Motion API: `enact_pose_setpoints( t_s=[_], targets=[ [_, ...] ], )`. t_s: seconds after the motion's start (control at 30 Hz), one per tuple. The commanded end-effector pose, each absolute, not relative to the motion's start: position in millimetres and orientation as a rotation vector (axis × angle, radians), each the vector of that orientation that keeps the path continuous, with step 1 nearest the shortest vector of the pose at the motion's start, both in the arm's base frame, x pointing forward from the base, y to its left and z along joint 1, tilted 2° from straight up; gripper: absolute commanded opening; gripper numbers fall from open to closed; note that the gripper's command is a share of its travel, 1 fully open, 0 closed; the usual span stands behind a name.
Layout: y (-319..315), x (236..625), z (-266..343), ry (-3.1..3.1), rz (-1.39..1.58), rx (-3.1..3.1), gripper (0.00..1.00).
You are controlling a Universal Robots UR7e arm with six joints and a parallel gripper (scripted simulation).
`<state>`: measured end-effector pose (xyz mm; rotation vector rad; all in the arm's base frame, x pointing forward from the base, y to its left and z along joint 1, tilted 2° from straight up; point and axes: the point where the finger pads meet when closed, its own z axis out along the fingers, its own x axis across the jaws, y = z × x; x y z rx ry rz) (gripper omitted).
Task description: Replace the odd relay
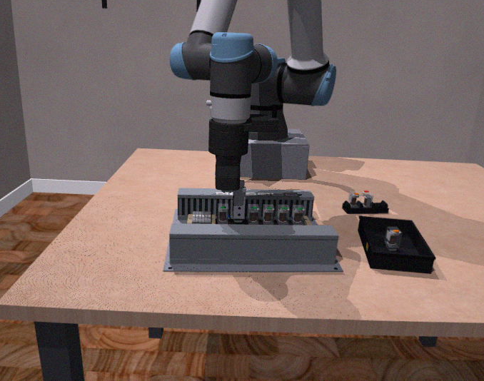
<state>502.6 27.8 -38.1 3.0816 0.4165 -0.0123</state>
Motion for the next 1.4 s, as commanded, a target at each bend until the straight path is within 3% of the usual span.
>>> enact_pose_setpoints(
  t_s=[0.0,1.37],
  targets=[
    [27.8,503.1,-37.5,0.416,-0.010,3.081,0.00],
    [27.6,503.1,-42.4,0.416,-0.010,3.081,0.00]
  ],
)
